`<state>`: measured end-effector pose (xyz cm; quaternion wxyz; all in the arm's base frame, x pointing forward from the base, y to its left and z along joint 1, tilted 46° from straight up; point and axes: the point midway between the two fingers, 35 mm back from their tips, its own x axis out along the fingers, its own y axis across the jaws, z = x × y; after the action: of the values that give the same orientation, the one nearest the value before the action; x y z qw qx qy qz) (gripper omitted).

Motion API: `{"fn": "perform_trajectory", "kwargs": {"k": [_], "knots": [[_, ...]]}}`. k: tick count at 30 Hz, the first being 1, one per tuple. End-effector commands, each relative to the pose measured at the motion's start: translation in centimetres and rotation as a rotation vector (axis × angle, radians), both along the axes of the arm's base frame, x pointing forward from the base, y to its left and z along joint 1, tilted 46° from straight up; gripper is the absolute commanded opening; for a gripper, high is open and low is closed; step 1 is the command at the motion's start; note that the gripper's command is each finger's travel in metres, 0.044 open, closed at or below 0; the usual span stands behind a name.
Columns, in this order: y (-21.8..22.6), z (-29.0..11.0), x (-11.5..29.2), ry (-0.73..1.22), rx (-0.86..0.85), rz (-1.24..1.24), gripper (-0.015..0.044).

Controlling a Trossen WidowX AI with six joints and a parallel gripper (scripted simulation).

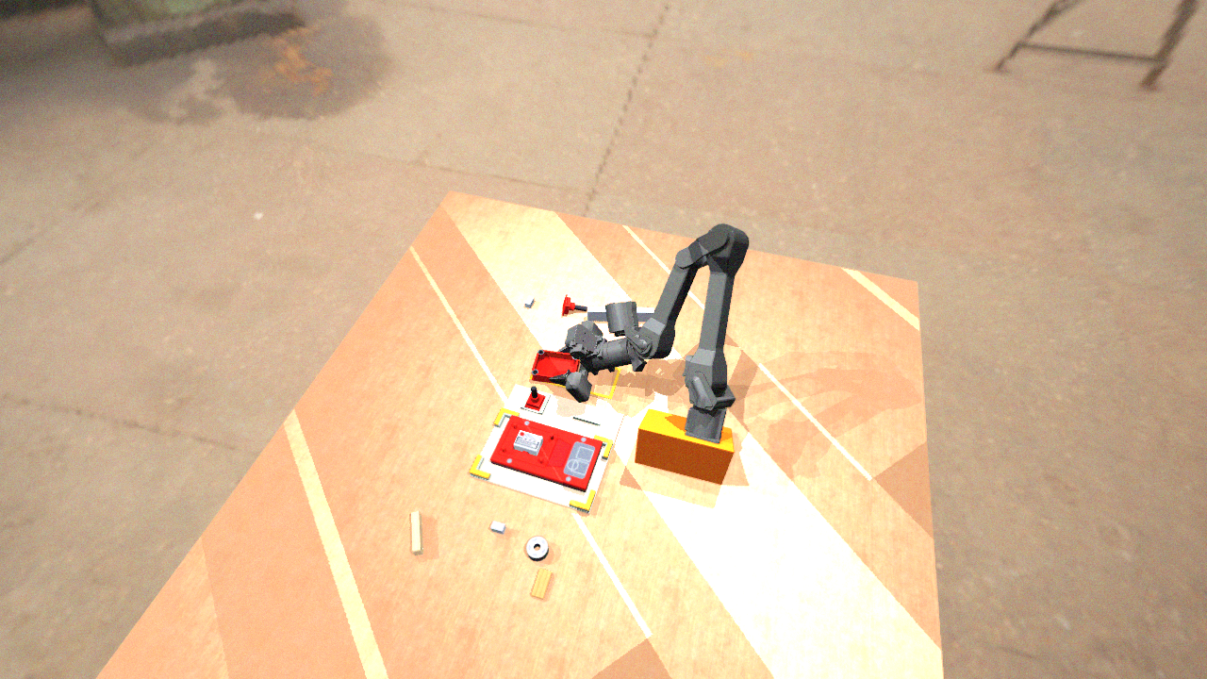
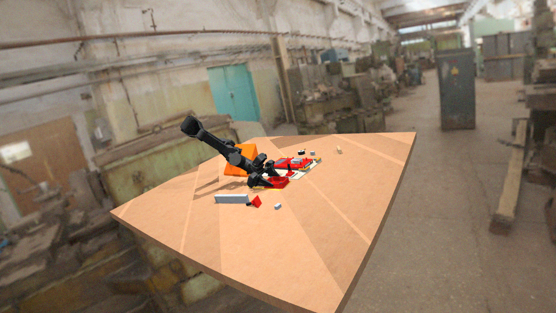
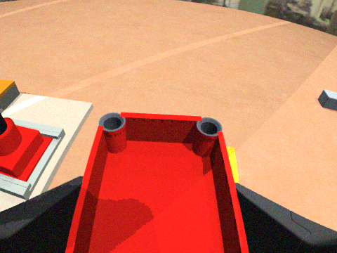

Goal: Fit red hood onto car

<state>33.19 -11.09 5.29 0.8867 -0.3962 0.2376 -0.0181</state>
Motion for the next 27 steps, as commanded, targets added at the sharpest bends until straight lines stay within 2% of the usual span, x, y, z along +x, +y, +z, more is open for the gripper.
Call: {"fn": "perform_trajectory", "kwargs": {"k": [1,4,14,15,27], "knots": [[0.0,0.0,0.0,0.000,0.000,-0.001,0.0295],[0.0,0.0,0.0,0.000,0.000,-0.001,0.0275],[1.7,1.7,0.2,0.002,0.001,-0.001,0.0012],[1.9,1.9,0.2,0.002,0.002,-0.001,0.0000],[4.8,4.8,-0.2,-0.001,0.003,0.000,0.0000]]}}
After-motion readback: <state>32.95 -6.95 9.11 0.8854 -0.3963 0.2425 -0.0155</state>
